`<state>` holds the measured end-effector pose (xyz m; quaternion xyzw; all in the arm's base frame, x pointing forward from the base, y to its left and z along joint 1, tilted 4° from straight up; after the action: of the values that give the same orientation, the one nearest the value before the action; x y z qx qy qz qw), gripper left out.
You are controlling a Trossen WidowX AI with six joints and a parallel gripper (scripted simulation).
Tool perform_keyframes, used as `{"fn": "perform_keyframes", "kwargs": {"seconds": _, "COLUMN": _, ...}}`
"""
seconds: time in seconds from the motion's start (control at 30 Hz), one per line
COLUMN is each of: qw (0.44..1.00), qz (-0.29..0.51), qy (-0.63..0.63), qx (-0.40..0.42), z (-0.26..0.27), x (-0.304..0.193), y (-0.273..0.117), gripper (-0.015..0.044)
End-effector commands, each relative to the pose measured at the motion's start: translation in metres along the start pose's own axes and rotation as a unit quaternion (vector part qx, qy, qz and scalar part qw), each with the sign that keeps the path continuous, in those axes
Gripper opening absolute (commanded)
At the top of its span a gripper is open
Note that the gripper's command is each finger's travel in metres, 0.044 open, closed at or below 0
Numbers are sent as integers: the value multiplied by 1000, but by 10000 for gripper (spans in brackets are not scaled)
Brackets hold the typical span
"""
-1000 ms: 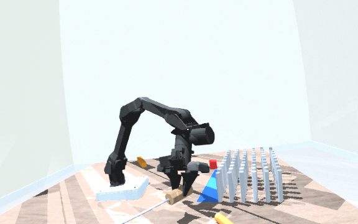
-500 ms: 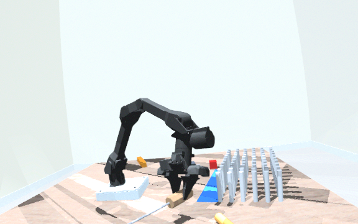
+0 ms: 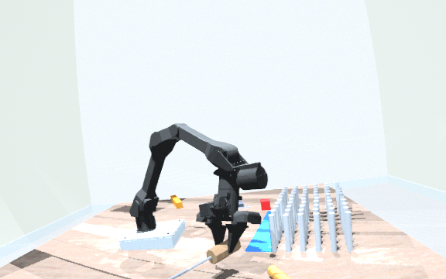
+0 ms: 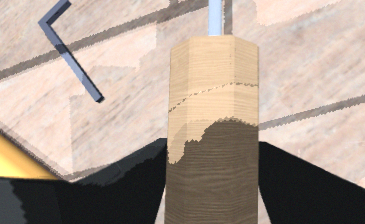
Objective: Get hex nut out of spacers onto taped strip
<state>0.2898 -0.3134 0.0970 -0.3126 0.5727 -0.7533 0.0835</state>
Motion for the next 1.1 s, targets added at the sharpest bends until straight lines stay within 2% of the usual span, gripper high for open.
{"fn": "perform_keyframes", "kwargs": {"seconds": 0.0, "qw": 1000, "qz": -4, "qy": 1, "qx": 0, "z": -2, "x": -1, "y": 3, "gripper": 0}}
{"fn": "perform_keyframes", "kwargs": {"seconds": 1.07, "qw": 1000, "qz": -4, "qy": 1, "qx": 0, "z": -10, "x": -8, "y": 25, "gripper": 0}}
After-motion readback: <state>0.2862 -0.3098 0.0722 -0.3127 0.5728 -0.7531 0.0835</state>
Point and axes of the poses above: the point midway between the two fingers, 35 mm back from their tips, its own y axis out along the fingers, its own z axis across the jaws, x = y × z, the point moved 6 cm from there along -y, back along the fingers, and after that the axes turned 6 degrees about y, right-handed, at the moved point
